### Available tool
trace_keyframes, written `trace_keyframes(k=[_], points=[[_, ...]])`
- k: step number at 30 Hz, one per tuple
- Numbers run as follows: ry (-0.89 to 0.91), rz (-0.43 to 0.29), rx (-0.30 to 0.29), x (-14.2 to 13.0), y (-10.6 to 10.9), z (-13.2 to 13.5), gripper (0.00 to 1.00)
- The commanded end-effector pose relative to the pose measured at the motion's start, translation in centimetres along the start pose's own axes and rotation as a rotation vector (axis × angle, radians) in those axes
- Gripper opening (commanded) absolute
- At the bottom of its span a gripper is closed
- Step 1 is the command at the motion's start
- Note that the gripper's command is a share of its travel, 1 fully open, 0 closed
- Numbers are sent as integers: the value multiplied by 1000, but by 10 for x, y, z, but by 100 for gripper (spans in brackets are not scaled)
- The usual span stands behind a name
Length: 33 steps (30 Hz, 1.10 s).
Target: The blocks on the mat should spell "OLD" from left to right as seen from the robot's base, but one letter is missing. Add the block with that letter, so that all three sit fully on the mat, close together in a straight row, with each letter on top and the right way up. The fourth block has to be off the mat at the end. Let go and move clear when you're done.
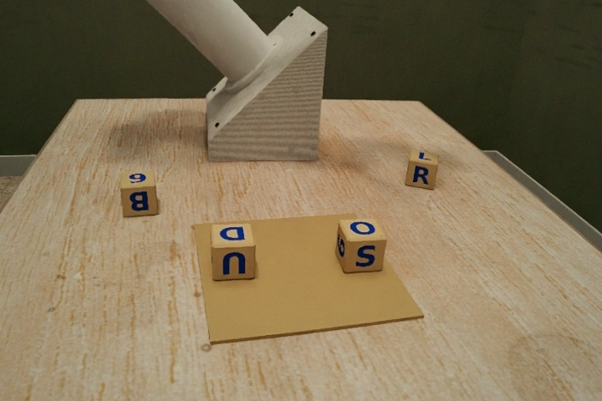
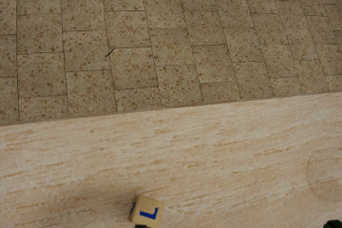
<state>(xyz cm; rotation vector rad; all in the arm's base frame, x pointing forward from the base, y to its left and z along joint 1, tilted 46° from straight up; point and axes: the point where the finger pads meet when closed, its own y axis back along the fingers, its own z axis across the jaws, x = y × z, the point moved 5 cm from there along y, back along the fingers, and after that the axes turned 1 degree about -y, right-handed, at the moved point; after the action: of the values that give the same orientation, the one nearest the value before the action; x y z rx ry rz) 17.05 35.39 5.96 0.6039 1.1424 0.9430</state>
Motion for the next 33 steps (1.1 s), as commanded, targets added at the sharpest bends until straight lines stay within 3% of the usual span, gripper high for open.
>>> trace_keyframes(k=[1, 18, 21, 23, 32, 33], points=[[-1, 5, -1, 1, 2, 0, 100], [-4, 1, 2, 0, -1, 1, 100], [-75, -81, 59, -19, -56, 7, 100], [-93, -102, 74, -25, -70, 8, 100], [-245, -277, 195, -88, -172, 1, 100], [-245, -277, 195, -88, -172, 1, 100]])
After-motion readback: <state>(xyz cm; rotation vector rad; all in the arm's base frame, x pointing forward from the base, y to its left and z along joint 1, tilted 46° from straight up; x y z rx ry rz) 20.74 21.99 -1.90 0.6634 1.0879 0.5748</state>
